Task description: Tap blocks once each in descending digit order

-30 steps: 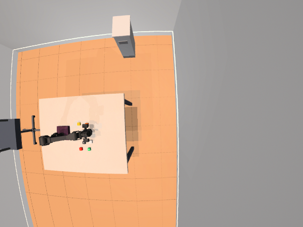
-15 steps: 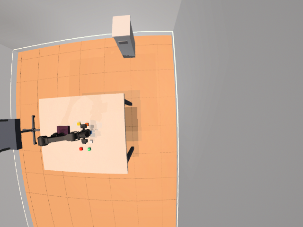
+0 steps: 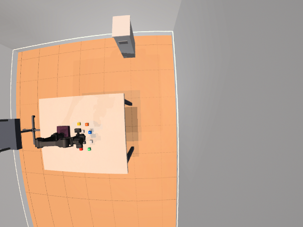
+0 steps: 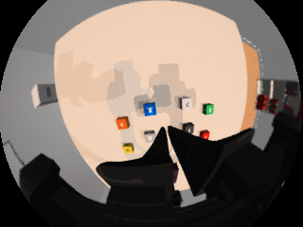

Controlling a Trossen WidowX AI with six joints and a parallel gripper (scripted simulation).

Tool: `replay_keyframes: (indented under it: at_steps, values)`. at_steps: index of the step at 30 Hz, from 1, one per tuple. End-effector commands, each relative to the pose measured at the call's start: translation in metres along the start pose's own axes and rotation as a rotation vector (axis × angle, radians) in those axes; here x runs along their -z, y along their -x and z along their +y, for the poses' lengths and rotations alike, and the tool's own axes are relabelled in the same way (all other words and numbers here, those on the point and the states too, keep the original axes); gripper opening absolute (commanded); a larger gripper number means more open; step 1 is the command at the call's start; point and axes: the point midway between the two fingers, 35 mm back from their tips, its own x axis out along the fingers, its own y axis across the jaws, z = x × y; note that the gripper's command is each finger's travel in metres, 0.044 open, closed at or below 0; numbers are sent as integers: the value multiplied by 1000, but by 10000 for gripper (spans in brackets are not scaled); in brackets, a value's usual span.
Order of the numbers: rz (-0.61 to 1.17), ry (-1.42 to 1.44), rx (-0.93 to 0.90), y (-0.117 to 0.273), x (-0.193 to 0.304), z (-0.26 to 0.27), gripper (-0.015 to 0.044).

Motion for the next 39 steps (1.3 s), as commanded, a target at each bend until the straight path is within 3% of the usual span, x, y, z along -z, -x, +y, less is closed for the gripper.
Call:
replay_keyframes:
  at_steps: [1, 11, 16, 22, 39]
  values:
    - [3, -26, 12, 4, 26, -64, 20]
    - [15, -27, 21, 2, 131, -174, 20]
    - [16, -27, 21, -1, 133, -176, 20]
    - [16, -27, 21, -77, 135, -177, 20]
    - [16, -27, 21, -98, 135, -177, 20]
